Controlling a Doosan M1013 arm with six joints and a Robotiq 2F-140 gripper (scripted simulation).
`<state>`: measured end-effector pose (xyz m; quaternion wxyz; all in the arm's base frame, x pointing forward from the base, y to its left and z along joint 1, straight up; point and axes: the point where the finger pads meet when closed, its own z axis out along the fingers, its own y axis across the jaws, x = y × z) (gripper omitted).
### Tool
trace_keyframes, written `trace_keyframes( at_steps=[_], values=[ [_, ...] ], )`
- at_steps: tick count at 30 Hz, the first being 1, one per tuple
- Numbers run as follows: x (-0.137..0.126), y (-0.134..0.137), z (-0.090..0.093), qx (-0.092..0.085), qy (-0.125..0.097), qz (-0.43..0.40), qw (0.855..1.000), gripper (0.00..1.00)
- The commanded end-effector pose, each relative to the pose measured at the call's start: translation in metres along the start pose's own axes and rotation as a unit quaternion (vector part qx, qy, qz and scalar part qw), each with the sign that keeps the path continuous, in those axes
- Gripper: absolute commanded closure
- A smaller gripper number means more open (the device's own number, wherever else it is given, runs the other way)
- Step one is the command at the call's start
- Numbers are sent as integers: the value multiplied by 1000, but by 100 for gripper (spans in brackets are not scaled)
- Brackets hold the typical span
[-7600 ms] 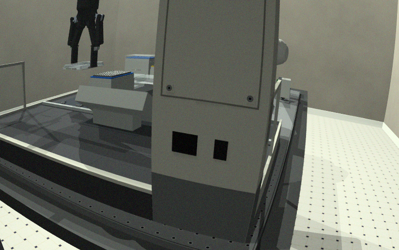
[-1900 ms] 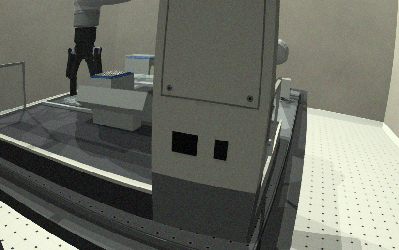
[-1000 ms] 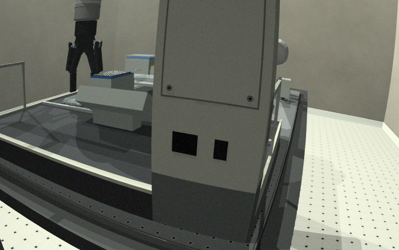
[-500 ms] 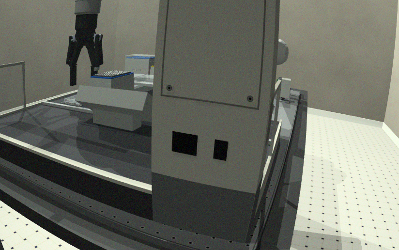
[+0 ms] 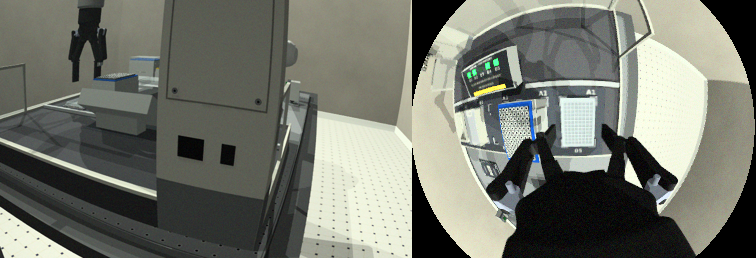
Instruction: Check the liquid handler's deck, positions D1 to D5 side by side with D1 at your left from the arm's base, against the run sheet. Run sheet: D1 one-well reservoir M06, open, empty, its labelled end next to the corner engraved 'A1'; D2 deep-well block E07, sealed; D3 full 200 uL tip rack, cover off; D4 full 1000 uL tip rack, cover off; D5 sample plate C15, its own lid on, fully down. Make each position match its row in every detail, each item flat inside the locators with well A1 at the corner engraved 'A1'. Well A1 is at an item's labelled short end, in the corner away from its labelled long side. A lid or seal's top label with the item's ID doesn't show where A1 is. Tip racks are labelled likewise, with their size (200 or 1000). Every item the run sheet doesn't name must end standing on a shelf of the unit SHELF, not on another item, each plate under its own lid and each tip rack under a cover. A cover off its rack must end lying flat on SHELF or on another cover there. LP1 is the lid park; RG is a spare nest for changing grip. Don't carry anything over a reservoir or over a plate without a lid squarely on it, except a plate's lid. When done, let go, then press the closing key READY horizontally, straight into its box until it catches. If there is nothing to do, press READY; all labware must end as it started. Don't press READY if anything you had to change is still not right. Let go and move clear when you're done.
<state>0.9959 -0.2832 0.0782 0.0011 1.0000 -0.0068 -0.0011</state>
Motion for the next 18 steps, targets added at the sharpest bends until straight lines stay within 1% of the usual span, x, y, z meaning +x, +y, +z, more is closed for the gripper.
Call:
trace_keyframes(
  at_steps=[1, 5, 7, 18],
  values=[
    [0, 0, -6, 0, 1, 0, 1000, 34],
    [0, 0, -12, 0, 1, 0, 1000, 34],
    [0, 0, -12, 0, 1, 0, 1000, 34],
    [0, 0, -31, 0, 1, 0, 1000, 34]
  ],
)
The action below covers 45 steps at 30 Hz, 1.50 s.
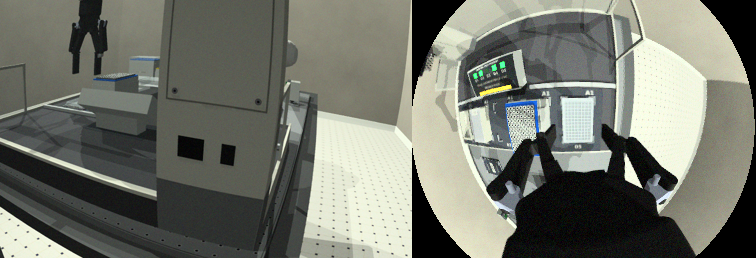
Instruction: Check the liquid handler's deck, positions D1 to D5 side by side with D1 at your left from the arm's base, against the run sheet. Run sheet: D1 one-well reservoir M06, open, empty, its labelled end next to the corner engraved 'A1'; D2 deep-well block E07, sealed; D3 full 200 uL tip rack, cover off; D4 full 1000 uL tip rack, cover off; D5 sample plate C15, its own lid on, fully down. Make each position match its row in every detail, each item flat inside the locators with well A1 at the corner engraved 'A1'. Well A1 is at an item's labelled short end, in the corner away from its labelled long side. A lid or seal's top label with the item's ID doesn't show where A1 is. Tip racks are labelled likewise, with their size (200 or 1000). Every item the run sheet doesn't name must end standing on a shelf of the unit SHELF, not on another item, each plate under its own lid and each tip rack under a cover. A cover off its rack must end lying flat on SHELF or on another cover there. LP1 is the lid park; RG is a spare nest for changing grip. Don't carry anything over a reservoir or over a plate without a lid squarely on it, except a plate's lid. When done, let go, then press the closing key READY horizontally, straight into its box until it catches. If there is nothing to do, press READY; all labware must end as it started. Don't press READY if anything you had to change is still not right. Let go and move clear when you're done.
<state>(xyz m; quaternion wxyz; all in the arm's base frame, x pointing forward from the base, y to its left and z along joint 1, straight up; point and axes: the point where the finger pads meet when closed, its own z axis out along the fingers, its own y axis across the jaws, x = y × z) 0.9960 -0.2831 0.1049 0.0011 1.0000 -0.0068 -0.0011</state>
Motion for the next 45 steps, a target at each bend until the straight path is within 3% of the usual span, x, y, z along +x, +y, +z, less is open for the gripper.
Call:
trace_keyframes(
  at_steps=[1, 45],
  values=[
    [0, 0, -6, 0, 1, 0, 1000, 34],
    [0, 0, -69, 0, 1, 0, 1000, 34]
  ],
)
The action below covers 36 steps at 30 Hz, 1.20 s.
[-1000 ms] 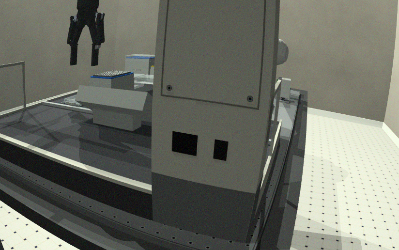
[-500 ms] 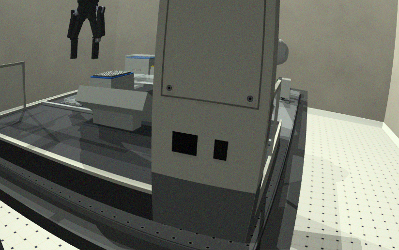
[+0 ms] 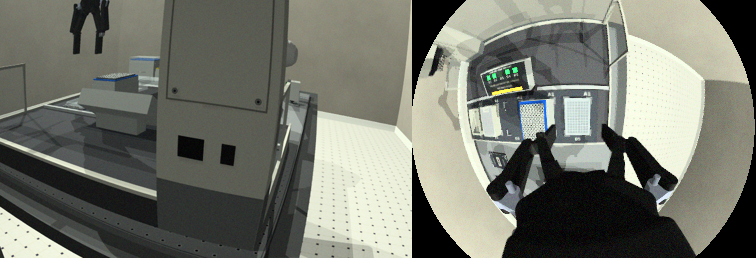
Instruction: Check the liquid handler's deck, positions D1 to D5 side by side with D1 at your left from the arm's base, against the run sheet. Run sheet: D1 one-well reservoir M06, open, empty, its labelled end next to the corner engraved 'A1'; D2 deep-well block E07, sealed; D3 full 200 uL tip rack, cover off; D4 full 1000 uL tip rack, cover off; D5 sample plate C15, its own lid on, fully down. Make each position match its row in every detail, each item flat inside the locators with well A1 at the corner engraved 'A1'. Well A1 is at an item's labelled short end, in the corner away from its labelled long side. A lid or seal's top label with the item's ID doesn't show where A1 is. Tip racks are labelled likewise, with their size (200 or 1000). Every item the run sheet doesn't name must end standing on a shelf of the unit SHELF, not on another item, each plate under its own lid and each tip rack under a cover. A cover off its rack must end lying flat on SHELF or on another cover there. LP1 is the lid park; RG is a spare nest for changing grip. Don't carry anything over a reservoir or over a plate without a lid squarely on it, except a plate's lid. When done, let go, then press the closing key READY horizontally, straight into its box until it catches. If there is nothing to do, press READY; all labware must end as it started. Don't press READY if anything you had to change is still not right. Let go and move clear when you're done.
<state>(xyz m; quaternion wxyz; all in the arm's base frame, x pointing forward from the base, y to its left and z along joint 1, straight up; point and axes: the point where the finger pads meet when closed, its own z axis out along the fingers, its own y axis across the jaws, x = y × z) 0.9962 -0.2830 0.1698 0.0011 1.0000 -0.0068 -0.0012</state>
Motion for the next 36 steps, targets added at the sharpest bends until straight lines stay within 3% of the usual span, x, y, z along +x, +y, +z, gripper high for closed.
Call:
trace_keyframes(
  at_steps=[1, 36],
  values=[
    [0, 0, -6, 0, 1, 0, 1000, 34],
    [0, 0, -57, 0, 1, 0, 1000, 34]
  ],
)
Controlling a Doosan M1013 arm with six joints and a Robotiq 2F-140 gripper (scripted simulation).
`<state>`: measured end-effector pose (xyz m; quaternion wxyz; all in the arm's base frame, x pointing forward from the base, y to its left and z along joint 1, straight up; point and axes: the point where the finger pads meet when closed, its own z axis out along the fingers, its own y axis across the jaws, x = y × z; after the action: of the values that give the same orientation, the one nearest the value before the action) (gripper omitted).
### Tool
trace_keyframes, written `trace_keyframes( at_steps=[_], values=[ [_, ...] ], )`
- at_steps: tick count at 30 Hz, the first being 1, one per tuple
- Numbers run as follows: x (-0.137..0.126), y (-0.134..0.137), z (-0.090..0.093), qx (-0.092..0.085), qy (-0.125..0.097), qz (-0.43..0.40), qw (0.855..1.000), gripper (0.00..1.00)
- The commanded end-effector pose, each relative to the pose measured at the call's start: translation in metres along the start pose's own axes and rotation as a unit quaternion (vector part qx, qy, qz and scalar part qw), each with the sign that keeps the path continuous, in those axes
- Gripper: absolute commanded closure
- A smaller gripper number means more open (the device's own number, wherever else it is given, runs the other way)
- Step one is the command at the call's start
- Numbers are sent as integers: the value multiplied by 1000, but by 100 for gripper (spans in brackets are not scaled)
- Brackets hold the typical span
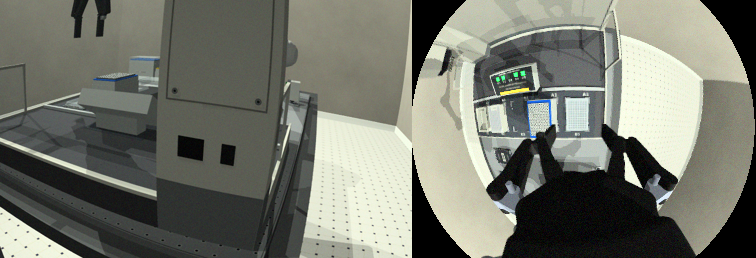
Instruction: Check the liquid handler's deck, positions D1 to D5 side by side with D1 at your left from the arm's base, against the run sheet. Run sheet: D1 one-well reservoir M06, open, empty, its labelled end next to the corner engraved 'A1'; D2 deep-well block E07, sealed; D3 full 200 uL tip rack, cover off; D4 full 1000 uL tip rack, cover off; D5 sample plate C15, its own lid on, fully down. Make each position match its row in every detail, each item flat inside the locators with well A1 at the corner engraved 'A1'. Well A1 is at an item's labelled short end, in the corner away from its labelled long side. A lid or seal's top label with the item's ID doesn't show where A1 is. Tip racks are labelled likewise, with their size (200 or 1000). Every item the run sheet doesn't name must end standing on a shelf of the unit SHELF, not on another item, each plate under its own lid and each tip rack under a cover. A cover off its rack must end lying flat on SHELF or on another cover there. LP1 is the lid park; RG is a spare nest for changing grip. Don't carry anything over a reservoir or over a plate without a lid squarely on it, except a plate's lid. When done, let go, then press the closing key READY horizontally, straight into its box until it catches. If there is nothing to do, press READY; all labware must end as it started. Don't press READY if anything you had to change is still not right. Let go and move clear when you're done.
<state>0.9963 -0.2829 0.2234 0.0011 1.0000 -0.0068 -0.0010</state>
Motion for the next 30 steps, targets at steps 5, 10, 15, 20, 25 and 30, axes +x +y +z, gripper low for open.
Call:
trace_keyframes(
  at_steps=[5, 10, 15, 20, 25, 30],
  values=[
    [0, 0, -12, 0, 1, 0, 1000, 34],
    [0, 0, -17, 0, 1, 0, 1000, 34],
    [0, 0, -25, 0, 1, 0, 1000, 34],
    [-20, -1, -26, 0, 1, 40, 999, 34],
    [-43, -1, -26, 0, 1, 90, 996, 34],
    [-43, -1, -26, 0, 1, 120, 993, 34]
  ],
)
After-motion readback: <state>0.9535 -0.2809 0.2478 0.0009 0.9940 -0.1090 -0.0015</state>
